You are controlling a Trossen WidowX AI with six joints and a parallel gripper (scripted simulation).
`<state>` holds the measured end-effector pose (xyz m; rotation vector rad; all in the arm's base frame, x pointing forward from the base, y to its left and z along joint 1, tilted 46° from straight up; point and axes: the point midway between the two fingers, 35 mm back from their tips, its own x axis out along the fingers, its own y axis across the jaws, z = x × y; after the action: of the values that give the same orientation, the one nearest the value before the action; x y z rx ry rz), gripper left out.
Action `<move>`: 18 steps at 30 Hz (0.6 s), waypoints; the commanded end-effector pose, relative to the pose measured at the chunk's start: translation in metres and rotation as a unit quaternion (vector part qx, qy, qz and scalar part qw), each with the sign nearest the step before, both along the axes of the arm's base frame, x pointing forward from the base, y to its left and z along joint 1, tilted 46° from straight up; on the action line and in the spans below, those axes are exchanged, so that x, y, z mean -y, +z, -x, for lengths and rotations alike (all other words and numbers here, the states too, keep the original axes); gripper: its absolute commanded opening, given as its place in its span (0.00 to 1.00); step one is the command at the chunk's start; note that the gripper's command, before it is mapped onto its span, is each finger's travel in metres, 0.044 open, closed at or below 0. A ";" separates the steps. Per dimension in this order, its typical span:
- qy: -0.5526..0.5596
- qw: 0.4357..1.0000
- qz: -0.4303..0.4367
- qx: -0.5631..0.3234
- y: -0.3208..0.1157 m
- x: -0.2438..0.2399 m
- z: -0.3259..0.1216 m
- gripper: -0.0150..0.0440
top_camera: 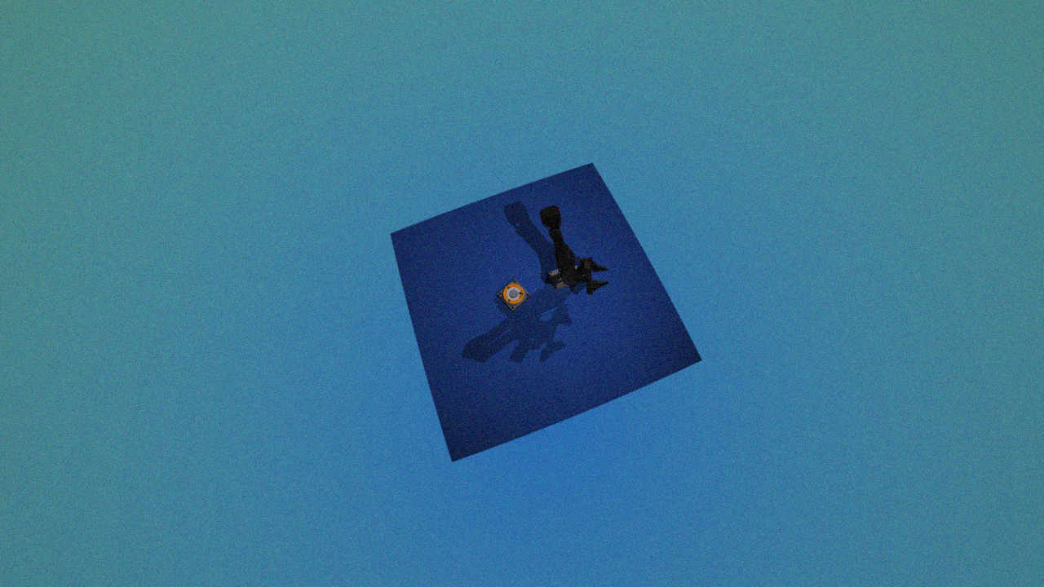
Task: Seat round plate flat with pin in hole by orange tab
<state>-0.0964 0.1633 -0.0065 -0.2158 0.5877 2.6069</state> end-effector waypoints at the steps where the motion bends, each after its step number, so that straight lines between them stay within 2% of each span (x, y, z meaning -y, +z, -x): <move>1: -0.006 1.000 0.010 0.003 -0.003 -0.002 -0.002 0.89; 4: -0.101 0.982 0.152 0.044 -0.035 -0.028 -0.036 0.75; 8: -0.271 0.880 0.378 0.095 -0.077 -0.046 -0.108 0.58; 10: -0.297 0.857 0.409 0.101 -0.081 -0.045 -0.120 0.49; 12: -0.367 0.782 0.490 0.116 -0.089 -0.039 -0.154 0.40; 15: -0.437 0.688 0.564 0.131 -0.092 -0.026 -0.189 0.26; 18: -0.477 0.622 0.604 0.141 -0.090 -0.015 -0.211 0.25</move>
<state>0.0589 0.2011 -0.0970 -0.4986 1.5348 1.2855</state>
